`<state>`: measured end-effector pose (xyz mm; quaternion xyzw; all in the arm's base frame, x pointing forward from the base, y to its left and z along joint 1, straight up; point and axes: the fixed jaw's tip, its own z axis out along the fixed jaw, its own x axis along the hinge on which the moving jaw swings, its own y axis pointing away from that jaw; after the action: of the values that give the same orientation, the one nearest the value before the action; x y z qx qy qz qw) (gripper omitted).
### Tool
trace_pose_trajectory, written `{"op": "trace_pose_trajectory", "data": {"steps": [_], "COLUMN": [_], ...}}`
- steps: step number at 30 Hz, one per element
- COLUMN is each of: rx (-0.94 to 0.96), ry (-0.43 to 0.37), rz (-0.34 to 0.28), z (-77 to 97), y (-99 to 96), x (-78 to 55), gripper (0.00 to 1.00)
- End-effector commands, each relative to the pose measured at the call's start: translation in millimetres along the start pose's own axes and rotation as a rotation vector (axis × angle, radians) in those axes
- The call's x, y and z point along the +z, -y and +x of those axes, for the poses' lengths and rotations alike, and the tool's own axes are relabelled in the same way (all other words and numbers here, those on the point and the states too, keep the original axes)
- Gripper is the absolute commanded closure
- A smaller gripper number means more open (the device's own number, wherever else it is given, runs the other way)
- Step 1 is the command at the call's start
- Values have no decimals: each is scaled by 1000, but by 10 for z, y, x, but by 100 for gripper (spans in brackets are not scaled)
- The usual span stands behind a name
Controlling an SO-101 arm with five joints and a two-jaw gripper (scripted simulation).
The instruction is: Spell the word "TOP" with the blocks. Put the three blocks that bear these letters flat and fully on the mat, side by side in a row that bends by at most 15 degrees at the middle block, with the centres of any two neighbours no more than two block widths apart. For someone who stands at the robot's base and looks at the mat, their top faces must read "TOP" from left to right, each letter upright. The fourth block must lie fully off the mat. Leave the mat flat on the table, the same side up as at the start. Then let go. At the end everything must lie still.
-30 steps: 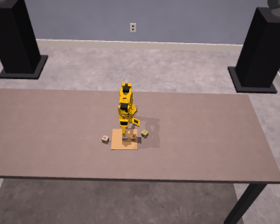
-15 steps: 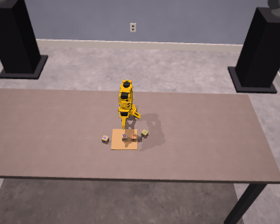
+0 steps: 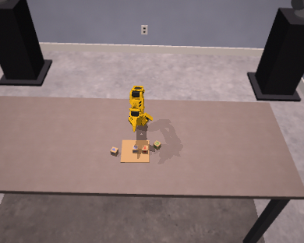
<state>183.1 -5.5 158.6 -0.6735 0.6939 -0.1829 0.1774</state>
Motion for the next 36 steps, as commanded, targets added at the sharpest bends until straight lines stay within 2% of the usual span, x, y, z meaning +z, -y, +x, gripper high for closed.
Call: {"op": "trace_pose_trajectory", "data": {"steps": [1, 17, 36], "rx": [2, 128, 714], "ry": [4, -5, -43], "rz": [87, 87, 106], "z": [-9, 30, 235], "y": [84, 121, 290], "x": [-125, -119, -82], "gripper": [65, 65, 65]}}
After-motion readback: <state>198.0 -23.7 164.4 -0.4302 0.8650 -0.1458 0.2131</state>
